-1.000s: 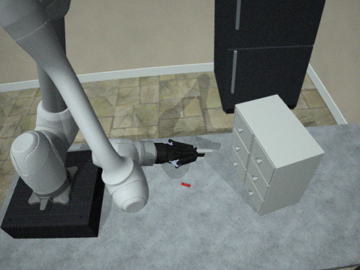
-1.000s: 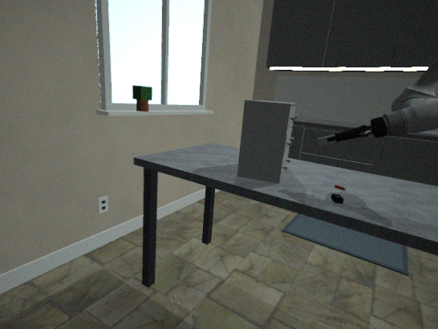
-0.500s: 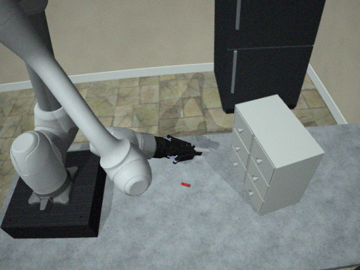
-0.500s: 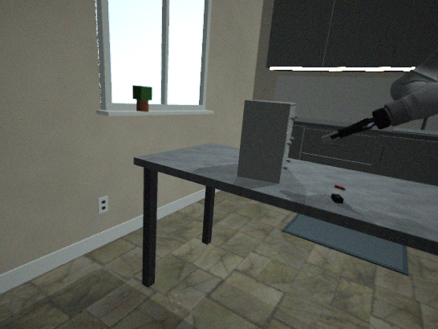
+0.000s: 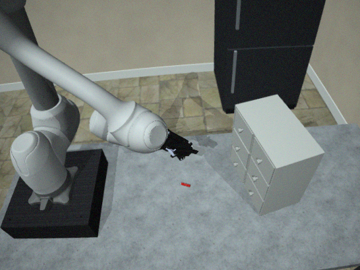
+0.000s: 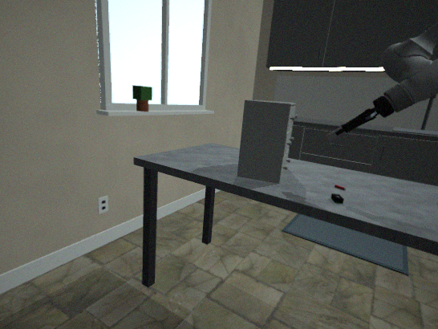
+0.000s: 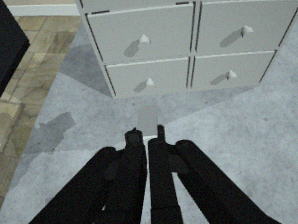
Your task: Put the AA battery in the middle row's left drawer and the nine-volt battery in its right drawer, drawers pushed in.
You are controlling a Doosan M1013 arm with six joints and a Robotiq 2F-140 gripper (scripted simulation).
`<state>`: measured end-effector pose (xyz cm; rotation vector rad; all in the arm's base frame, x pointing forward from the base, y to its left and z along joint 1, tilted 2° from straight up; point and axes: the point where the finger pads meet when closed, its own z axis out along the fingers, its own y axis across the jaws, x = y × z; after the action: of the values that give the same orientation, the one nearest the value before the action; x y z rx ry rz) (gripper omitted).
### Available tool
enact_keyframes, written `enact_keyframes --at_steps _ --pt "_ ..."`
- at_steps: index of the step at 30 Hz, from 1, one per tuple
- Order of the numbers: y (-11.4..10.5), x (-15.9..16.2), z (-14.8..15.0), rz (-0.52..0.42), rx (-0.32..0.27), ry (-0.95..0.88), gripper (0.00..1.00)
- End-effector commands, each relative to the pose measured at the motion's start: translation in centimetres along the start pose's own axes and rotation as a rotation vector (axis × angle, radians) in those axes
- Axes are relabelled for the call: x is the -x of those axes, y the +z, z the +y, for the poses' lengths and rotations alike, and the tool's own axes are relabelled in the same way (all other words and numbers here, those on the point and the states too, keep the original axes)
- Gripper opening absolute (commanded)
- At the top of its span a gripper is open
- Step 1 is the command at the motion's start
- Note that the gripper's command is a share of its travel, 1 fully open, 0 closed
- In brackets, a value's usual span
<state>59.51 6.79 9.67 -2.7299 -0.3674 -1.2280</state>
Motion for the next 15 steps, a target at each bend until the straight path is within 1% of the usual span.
enact_keyframes --at_steps 1,12,15 --pt "-0.4 0.0 -0.2 -0.052 -0.023 0.003 0.0" --pt "-1.5 -0.1 -0.1 -0.145 -0.022 0.002 0.0" --pt "-1.6 -0.1 -0.2 -0.153 -0.023 0.002 0.0"
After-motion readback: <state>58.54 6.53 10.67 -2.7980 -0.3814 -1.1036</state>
